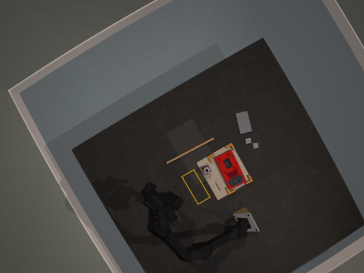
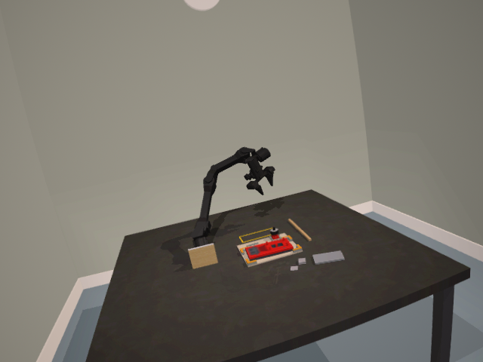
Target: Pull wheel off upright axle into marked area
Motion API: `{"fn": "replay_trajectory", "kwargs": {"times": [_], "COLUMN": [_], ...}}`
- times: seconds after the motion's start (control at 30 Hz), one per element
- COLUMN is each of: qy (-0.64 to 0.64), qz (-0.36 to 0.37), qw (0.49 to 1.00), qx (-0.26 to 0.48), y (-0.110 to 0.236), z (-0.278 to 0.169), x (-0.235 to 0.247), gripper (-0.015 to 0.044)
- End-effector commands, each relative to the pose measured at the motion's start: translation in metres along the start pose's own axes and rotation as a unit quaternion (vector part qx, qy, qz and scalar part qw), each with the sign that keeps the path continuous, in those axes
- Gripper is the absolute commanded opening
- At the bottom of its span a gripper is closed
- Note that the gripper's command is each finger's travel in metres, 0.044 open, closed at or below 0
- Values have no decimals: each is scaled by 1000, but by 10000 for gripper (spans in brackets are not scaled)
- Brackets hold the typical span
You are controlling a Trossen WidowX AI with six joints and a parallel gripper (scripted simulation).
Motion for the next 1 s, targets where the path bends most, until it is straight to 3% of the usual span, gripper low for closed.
{"fn": "replay_trajectory", "kwargs": {"times": [0.0,0.1,0.33,0.5,0.77,0.97], "qy": [-7,-109,-412,-614,-839,-843], "qz": [1,16,53,74,96,97], "qw": [1000,994,908,781,519,512], "qx": [1,12,51,83,130,131], "y": [0,-7,-22,-29,-37,-37], "z": [-2,-28,-105,-157,-217,-218], "x": [0,5,32,64,122,123], "gripper": [374,300,300,300,300,300]}}
Point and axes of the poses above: the point midway between the two fingers, 35 mm back from their tips, its own y axis back along the fingers, its own x axis across the jaws, z = x × y, the point moved 6 cm from there along y, back along the fingers, and after that the axes turned 10 degrees about -y, right-handed, at the moved point
